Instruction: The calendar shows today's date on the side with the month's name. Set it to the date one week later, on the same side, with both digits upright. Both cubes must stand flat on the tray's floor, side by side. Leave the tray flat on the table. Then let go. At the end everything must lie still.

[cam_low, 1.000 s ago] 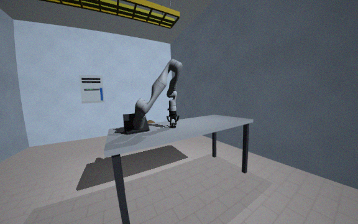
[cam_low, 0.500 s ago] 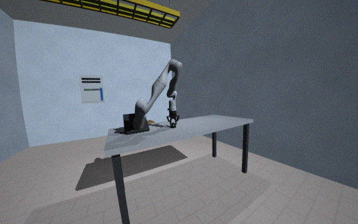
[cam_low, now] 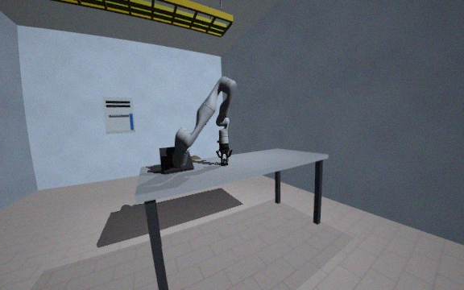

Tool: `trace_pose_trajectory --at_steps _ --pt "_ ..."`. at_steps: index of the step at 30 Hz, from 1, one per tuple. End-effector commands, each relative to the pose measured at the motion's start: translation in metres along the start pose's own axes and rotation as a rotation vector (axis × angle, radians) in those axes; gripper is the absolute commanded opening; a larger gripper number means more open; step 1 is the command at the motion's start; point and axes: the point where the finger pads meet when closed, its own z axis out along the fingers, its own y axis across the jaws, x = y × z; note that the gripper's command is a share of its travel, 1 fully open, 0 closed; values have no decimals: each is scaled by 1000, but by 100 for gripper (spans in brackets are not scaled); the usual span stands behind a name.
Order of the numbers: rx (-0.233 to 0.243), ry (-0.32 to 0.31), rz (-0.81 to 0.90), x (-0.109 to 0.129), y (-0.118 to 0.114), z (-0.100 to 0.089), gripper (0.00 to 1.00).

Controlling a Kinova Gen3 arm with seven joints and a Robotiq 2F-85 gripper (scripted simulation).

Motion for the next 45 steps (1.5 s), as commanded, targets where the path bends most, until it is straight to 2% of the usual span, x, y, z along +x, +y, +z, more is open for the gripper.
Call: trace_pose_trajectory --at_steps 1,34,39,45 --pt "-1 1 0 0 0 0 28" --pt "-1 1 0 0 0 -3 28" --pt "-1 1 0 0 0 -20 28" --pt "-1 1 0 0 0 -57 28"
